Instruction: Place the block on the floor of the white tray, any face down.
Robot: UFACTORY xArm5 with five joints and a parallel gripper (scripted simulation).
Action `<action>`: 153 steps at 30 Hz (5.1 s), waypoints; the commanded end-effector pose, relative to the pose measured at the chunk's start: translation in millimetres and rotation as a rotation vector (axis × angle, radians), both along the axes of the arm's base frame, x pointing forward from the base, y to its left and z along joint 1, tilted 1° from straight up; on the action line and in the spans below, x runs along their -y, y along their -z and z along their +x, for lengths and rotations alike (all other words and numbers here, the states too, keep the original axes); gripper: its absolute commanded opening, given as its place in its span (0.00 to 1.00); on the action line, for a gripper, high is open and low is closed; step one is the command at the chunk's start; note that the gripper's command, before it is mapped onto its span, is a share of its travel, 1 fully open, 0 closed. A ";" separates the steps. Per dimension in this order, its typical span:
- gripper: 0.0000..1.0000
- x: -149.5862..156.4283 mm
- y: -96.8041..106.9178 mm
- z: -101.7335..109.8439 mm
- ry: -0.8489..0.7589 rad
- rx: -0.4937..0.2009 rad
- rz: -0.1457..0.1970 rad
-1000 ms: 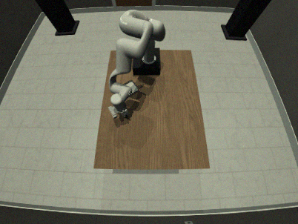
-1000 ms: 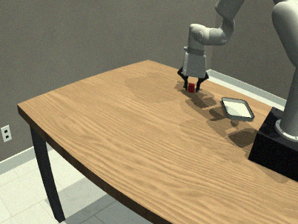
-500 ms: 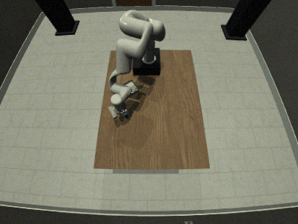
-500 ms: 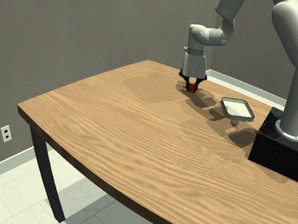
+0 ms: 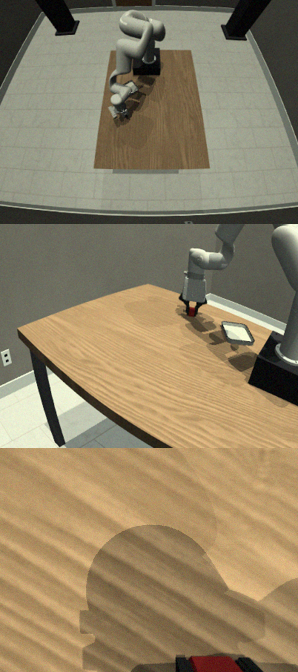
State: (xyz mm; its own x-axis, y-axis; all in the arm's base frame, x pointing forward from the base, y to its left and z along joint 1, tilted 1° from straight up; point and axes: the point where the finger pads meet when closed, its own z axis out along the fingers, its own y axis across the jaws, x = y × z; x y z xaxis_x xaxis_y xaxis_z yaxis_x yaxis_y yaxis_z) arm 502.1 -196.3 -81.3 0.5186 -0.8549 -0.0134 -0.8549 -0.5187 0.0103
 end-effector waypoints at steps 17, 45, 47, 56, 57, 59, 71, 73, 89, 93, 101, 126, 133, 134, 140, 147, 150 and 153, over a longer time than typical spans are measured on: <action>0.00 0.5 -1.7 1.4 0.000 0.003 -0.001; 0.00 1.1 -53.7 1.9 0.000 0.003 -0.001; 0.00 1.2 -56.7 1.9 0.000 0.003 -0.001; 0.00 1.2 -60.0 1.9 0.000 0.003 -0.001; 0.00 1.2 -60.0 1.9 0.000 0.003 -0.001; 0.00 1.2 -60.0 1.9 0.000 0.003 -0.001; 0.00 1.2 -60.0 -4.0 0.000 0.003 -0.001; 0.00 0.6 -60.0 -21.4 0.000 0.003 -0.001; 0.00 -4.2 -58.5 -193.7 0.000 0.004 0.002; 0.00 -4.3 -61.9 -232.6 0.000 0.004 0.002; 0.00 -4.3 -62.3 -235.3 0.000 0.004 0.002; 0.00 -4.3 -59.4 -235.4 0.000 0.004 0.002; 0.00 -4.5 -51.0 -235.8 0.000 0.004 0.002; 0.00 -4.5 -48.7 -235.8 0.000 0.004 0.002; 0.00 -4.6 -33.1 -236.2 0.000 0.004 0.002; 0.00 -4.7 -20.8 -236.4 0.000 0.004 0.002; 0.00 -4.7 -15.4 -236.5 0.000 0.004 0.002; 0.00 -4.8 -11.9 -236.6 0.000 0.004 0.002</action>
